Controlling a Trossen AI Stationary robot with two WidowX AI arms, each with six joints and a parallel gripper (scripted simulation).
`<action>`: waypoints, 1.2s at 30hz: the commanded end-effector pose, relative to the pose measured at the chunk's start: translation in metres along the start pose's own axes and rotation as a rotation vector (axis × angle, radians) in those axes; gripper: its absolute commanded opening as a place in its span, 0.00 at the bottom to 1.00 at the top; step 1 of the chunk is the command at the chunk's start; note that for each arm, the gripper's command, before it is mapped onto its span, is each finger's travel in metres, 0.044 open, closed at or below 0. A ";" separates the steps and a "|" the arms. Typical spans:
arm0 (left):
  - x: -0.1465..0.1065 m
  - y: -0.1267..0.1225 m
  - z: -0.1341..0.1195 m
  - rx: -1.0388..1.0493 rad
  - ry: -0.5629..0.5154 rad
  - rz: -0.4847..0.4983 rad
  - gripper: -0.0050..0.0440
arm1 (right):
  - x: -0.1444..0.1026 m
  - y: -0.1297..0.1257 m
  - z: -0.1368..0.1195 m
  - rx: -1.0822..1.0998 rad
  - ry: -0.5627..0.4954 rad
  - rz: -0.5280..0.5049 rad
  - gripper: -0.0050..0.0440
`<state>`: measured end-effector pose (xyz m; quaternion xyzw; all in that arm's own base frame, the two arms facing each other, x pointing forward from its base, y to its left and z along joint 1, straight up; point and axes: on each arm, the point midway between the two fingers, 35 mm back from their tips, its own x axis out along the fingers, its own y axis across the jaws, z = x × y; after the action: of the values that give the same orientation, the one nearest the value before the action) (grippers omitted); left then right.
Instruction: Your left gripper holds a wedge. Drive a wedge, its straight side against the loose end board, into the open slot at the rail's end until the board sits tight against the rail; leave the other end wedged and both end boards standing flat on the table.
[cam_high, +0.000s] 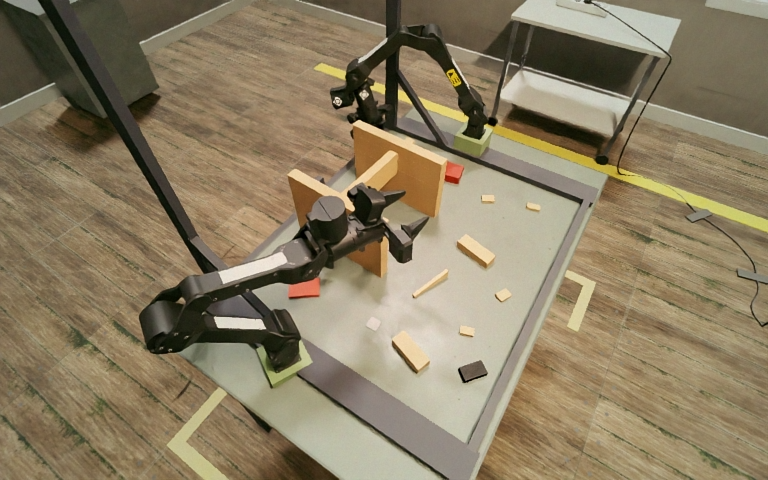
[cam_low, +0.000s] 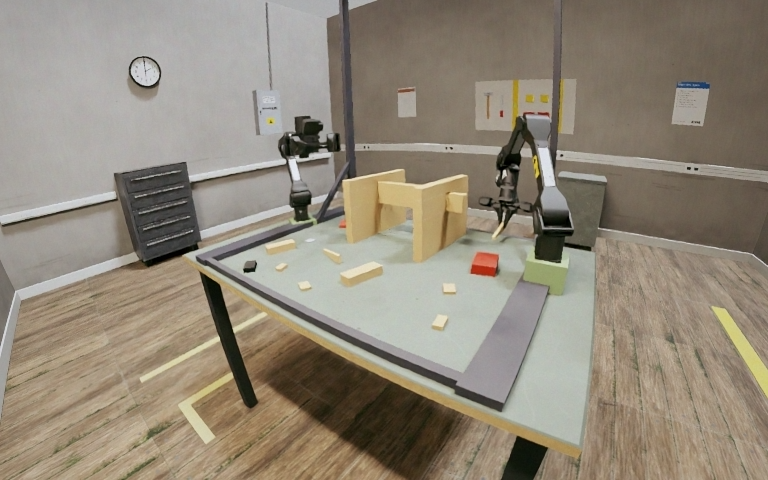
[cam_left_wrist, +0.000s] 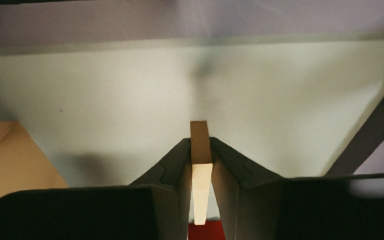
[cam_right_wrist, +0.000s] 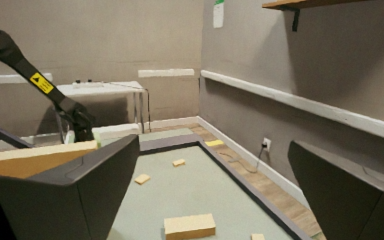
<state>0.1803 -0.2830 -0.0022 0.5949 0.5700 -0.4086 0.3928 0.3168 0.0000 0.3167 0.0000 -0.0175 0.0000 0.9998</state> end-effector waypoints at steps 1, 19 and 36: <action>-0.013 0.007 0.007 -0.005 -0.048 0.033 0.00 | -0.001 0.000 0.006 0.000 -0.015 0.000 0.92; 0.010 -0.001 -0.001 -0.003 0.013 -0.003 0.00 | -0.001 0.000 0.006 0.000 -0.015 0.000 0.92; 0.018 0.003 0.009 -0.010 -0.015 0.013 0.00 | -0.001 0.000 0.006 0.000 -0.015 0.000 0.92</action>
<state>0.1793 -0.2802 -0.0277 0.5952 0.5720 -0.4073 0.3907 0.3168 0.0000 0.3167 0.0000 -0.0175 0.0000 0.9998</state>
